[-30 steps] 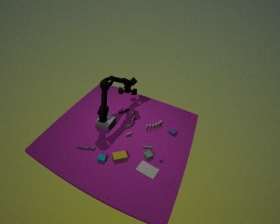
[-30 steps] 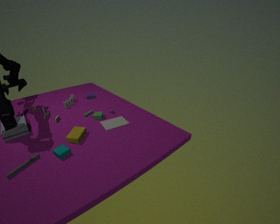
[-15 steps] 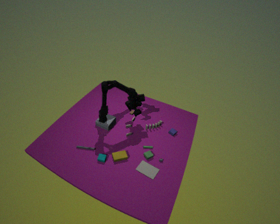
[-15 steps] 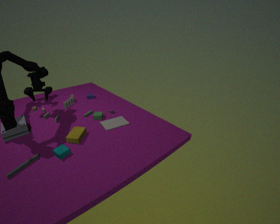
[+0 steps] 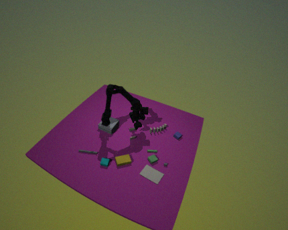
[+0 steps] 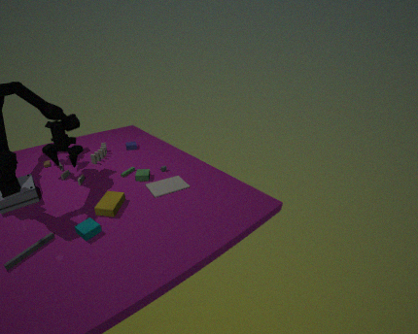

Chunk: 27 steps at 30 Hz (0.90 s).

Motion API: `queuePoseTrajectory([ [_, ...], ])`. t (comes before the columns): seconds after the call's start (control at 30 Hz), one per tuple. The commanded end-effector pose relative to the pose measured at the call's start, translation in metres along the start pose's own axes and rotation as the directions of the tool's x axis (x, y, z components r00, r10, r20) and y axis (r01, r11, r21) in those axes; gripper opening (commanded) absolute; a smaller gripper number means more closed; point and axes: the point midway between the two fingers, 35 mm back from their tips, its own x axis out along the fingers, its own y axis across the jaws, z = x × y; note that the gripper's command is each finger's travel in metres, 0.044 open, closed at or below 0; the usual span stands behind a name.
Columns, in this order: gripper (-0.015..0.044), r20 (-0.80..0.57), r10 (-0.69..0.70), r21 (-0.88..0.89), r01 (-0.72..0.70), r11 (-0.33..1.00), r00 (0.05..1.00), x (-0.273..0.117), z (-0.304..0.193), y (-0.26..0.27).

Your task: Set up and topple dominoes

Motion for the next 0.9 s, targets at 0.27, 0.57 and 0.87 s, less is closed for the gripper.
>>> queuePoseTrajectory([
  [0.27,0.044,-0.019,0.0,0.006,0.0,1.0,1.0,0.03,-0.005,-0.002],
  [0.57,0.044,-0.019,0.0,0.006,0.0,1.0,1.0,0.039,-0.005,-0.002],
  [0.87,0.023,-0.019,0.0,0.006,0.0,1.0,1.0,0.039,-0.005,-0.002],
])
